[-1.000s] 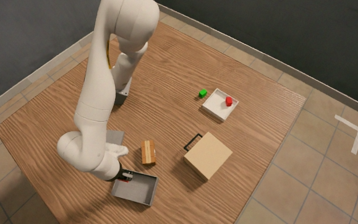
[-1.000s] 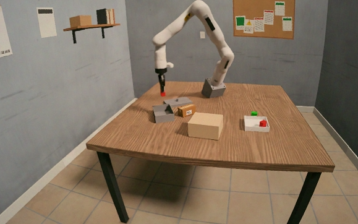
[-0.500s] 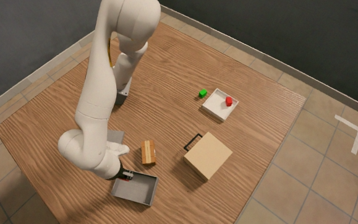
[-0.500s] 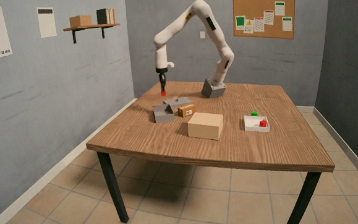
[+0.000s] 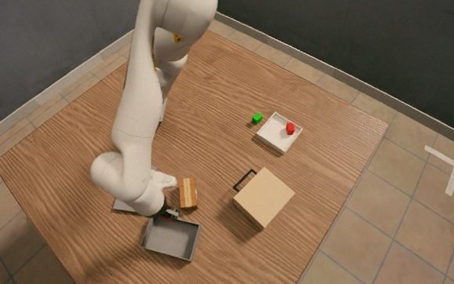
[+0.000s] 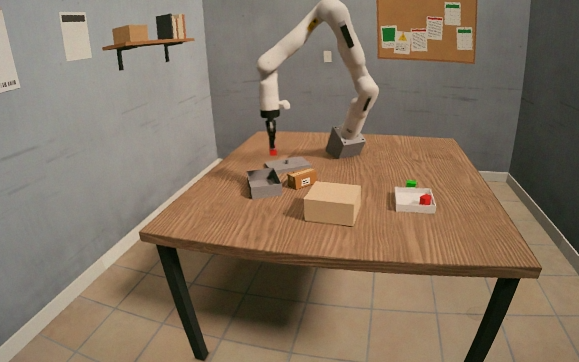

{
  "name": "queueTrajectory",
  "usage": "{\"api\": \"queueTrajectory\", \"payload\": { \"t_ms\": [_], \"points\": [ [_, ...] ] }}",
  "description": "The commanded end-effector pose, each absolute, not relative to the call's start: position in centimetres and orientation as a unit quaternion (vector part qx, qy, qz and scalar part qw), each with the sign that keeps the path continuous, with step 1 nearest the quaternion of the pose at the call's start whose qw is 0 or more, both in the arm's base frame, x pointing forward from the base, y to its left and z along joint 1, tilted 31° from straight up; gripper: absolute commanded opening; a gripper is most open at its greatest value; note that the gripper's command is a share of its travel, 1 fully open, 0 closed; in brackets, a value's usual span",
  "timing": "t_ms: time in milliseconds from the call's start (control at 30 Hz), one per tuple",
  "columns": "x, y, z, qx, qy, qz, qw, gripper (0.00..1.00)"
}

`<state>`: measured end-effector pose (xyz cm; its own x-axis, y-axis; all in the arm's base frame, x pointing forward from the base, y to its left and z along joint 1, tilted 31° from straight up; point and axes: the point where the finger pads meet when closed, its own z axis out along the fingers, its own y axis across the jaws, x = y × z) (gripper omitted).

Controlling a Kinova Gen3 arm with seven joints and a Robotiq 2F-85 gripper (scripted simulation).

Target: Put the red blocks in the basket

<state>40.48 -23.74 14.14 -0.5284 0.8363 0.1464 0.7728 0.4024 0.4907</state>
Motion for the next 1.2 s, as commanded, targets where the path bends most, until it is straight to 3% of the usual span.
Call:
{"api": "queueTrajectory", "payload": {
  "t_ms": [0,1167],
  "points": [
    [40.7,-22.1,15.2,0.494,0.828,0.257,0.062,0.10],
    [39.7,-2.4,23.2,0.666,0.697,0.265,0.003,0.10]
  ]
}}
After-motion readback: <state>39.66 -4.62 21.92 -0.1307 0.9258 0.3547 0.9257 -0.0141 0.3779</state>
